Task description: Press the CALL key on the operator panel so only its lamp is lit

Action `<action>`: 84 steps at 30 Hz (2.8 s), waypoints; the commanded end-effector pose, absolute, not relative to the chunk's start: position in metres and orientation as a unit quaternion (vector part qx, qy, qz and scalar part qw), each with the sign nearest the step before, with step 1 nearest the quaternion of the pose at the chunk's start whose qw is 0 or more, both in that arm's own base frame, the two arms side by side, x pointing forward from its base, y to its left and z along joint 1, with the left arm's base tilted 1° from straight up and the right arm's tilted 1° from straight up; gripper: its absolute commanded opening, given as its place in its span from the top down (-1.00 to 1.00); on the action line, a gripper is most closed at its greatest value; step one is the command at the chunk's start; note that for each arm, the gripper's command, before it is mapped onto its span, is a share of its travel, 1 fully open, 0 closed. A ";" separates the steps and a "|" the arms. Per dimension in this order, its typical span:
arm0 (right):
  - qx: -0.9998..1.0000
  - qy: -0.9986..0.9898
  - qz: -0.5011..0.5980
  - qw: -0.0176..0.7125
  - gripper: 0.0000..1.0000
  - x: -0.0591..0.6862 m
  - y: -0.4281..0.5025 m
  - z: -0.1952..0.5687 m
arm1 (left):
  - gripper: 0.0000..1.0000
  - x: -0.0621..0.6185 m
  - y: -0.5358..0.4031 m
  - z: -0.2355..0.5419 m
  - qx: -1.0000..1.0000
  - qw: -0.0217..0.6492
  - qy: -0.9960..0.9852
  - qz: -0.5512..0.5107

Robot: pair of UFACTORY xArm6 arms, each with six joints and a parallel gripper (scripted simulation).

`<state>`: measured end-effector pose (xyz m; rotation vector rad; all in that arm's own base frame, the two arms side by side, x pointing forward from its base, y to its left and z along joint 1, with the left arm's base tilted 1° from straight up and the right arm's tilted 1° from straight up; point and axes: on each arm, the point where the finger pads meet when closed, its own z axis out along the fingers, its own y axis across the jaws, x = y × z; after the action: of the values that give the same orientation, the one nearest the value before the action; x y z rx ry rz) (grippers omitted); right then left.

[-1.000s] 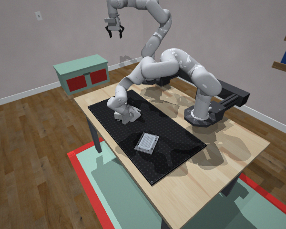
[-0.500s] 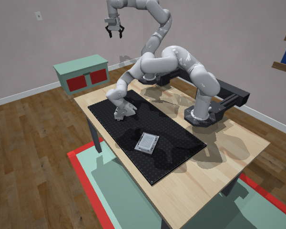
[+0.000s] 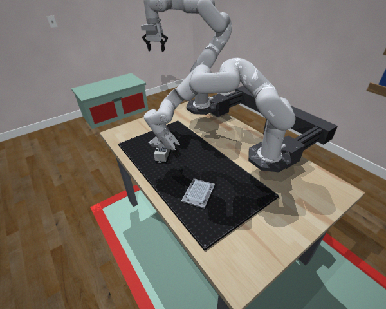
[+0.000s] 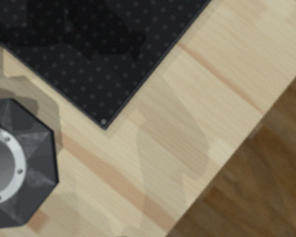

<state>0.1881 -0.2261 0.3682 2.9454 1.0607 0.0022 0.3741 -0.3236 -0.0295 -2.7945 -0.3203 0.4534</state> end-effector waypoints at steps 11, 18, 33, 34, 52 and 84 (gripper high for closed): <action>0.941 0.339 0.001 0.007 -1.00 0.188 -0.226 0.369 | 1.00 0.380 -0.378 -0.019 -0.989 0.082 0.064 0.104; 0.941 0.339 0.001 0.007 -1.00 0.188 -0.226 0.369 | 1.00 0.378 -0.409 -0.010 -0.982 0.053 0.165 0.071; 0.941 0.339 0.001 0.007 -1.00 0.188 -0.226 0.369 | 1.00 0.371 -0.462 0.007 -0.947 0.015 0.320 0.013; 0.941 0.339 0.001 0.007 -1.00 0.188 -0.226 0.369 | 1.00 0.370 -0.466 0.009 -0.942 0.011 0.335 0.007; 0.941 0.339 0.001 0.007 -1.00 0.188 -0.226 0.369 | 1.00 0.368 -0.476 -0.004 -0.933 0.006 0.361 -0.004; 0.941 0.339 0.001 0.007 -1.00 0.188 -0.226 0.369 | 1.00 0.348 -0.498 -0.017 -0.933 0.006 0.361 -0.003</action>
<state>0.1881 -0.2261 0.3682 2.9454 1.0607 0.0022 0.3500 -0.4931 -0.0199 -2.9164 1.1292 -0.0033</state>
